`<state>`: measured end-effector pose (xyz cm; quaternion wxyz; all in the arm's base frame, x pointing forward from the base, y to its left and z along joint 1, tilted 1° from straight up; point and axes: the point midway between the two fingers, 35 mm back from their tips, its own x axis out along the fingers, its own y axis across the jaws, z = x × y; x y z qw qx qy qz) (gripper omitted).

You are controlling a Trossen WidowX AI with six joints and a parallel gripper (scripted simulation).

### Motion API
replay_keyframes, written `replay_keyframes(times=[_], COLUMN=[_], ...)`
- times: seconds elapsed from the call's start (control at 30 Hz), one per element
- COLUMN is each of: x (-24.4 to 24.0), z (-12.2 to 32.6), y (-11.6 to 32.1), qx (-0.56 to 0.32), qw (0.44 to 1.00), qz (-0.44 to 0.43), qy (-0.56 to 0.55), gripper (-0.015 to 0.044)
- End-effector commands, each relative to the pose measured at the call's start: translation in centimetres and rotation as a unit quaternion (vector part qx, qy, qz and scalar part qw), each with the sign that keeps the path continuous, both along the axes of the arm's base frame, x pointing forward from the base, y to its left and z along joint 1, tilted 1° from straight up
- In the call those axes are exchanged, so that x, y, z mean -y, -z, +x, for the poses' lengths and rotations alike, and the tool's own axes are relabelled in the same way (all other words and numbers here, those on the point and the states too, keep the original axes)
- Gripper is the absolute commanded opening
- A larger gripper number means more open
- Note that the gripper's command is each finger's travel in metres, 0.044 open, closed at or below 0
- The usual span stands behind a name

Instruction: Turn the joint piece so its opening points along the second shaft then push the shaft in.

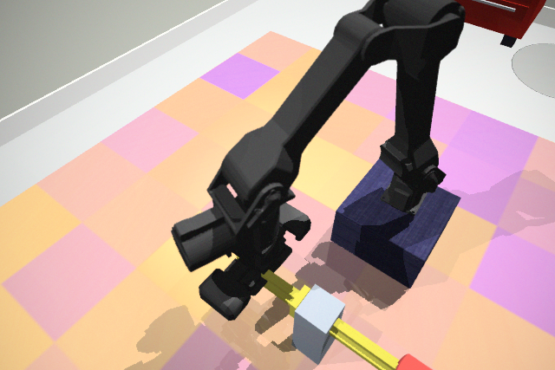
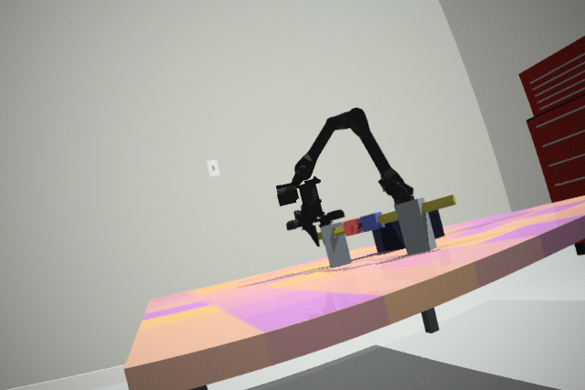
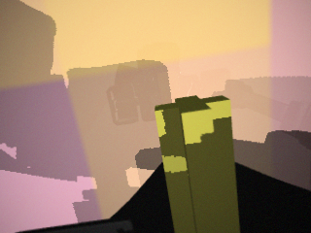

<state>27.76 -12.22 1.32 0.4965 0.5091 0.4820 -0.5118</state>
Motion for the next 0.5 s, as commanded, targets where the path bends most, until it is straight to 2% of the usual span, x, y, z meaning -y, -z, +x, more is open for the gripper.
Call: replay_keyframes(times=[0.0, 0.4, 0.47], x=[-0.52, -0.28, -0.28], z=[0.05, 0.0, 0.0], y=[0.15, 0.04, 0.04], qx=[0.001, -0.001, -0.001], qw=[1.0, 1.0, 1.0], qz=[0.0, -0.001, -0.001], qy=[0.001, 0.001, 0.001], gripper=[0.0, 0.0, 0.0053])
